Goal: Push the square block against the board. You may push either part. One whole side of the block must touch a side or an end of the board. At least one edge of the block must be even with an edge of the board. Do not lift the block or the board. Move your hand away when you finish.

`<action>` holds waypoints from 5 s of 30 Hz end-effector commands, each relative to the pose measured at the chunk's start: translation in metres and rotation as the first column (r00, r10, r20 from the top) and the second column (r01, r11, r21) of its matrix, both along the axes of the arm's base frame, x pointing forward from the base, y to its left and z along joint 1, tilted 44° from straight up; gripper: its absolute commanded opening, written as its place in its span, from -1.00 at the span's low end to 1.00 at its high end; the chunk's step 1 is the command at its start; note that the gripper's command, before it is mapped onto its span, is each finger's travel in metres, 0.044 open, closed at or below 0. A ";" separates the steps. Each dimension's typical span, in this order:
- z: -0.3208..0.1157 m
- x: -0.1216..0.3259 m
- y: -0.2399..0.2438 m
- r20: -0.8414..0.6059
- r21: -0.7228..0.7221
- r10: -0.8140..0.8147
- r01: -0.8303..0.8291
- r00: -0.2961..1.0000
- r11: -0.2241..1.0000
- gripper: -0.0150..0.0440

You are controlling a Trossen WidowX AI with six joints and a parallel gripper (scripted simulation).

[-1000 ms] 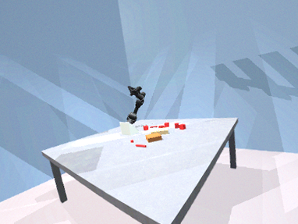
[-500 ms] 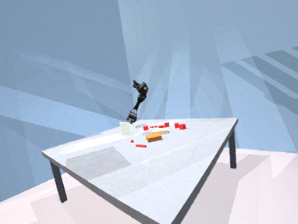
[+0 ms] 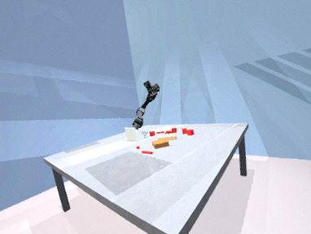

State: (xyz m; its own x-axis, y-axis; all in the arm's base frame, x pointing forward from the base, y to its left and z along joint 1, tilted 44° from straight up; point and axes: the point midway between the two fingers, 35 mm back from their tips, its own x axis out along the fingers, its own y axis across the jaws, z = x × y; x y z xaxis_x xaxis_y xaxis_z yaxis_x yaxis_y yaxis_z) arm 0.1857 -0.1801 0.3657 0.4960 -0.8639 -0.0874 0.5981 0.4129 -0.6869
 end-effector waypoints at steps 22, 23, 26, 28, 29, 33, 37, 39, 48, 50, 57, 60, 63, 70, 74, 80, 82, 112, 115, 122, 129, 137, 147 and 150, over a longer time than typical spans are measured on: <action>-0.093 0.147 0.078 -0.255 0.455 0.627 -0.481 0.736 0.749 -0.49; -0.097 0.151 0.083 -0.257 0.476 0.649 -0.490 0.716 0.730 -0.49; -0.110 0.162 0.097 -0.258 0.541 0.710 -0.511 0.655 0.668 -0.49; -0.118 0.168 0.108 -0.252 0.585 0.747 -0.518 0.615 0.624 -0.49; -0.123 0.171 0.114 -0.247 0.608 0.764 -0.518 0.596 0.602 -0.49; -0.141 0.182 0.137 -0.222 0.693 0.823 -0.509 0.522 0.510 -0.49; -0.154 0.188 0.154 -0.199 0.752 0.864 -0.493 0.463 0.437 -0.49; -0.161 0.191 0.165 -0.181 0.788 0.888 -0.478 0.423 0.388 -0.49; -0.194 0.198 0.217 -0.072 0.917 0.964 -0.364 0.256 0.165 -0.49; -0.201 0.199 0.227 -0.043 0.936 0.974 -0.331 0.222 0.117 -0.49; -0.221 0.198 0.261 0.074 0.979 0.989 -0.200 0.130 -0.047 -0.49; -0.229 0.197 0.276 0.131 0.984 0.986 -0.136 0.106 -0.116 -0.49; -0.234 0.196 0.290 0.190 0.980 0.978 -0.073 0.089 -0.184 -0.49; -0.240 0.196 0.303 0.238 0.971 0.968 -0.023 0.081 -0.237 -0.49; -0.275 0.194 0.337 0.240 0.971 0.967 -0.023 0.081 -0.239 -0.49; -0.277 0.194 0.339 0.240 0.971 0.967 -0.023 0.081 -0.239 -0.49; -0.278 0.193 0.339 0.240 0.971 0.967 -0.023 0.081 -0.239 -0.49; -0.292 0.171 0.322 0.238 0.971 0.968 -0.022 0.082 -0.237 -0.49; -0.294 0.169 0.320 0.238 0.971 0.968 -0.022 0.082 -0.237 -0.49; -0.298 0.163 0.316 0.237 0.971 0.968 -0.021 0.082 -0.236 -0.49; -0.301 0.158 0.312 0.237 0.972 0.968 -0.021 0.082 -0.236 -0.49; -0.306 0.152 0.307 0.236 0.972 0.968 -0.020 0.082 -0.235 -0.49; -0.311 0.144 0.301 0.236 0.972 0.968 -0.020 0.082 -0.235 -0.49; -0.313 0.142 0.300 0.235 0.972 0.968 -0.020 0.082 -0.235 -0.49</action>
